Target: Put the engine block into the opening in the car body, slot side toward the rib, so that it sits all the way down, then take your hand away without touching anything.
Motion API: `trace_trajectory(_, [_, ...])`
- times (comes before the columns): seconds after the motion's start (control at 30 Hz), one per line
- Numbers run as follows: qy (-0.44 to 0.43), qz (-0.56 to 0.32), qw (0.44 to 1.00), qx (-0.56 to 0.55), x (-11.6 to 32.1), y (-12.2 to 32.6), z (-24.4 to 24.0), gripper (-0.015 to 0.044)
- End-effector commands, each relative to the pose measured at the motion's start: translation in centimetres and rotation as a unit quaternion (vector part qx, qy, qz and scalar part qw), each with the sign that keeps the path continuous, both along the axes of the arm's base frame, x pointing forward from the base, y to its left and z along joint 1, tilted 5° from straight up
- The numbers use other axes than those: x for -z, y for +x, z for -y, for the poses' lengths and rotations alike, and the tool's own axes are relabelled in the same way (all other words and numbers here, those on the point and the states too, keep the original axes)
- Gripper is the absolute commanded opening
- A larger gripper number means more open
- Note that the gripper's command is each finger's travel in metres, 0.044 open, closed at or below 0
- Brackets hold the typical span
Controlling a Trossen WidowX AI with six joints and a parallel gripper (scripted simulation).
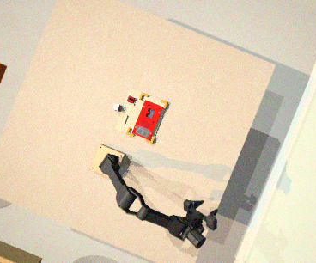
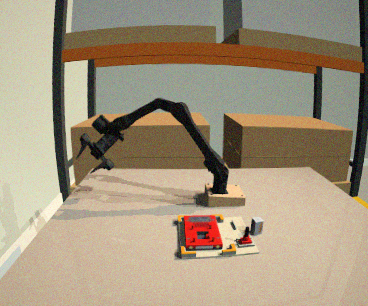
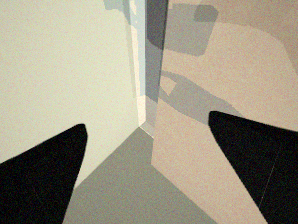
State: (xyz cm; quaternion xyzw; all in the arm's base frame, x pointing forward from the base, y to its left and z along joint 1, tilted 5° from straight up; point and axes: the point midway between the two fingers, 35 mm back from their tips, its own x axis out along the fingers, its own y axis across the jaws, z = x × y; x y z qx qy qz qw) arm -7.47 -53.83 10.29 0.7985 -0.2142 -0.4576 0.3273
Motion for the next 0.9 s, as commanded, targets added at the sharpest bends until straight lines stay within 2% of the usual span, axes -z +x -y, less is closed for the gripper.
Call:
trace_trajectory(0.0, [0.0,0.0,1.0,0.0,0.0,0.0,0.0,0.0426])
trace_trajectory(0.17, [-0.001,-0.007,1.0,-0.022,-0.1,1.7,-0.1,0.044])
trace_trajectory(0.53, [-0.022,-0.064,0.987,-0.144,-0.5,9.8,-1.4,0.044])
trace_trajectory(0.87, [-0.057,-0.13,0.954,-0.264,-0.4,16.6,-3.6,0.044])
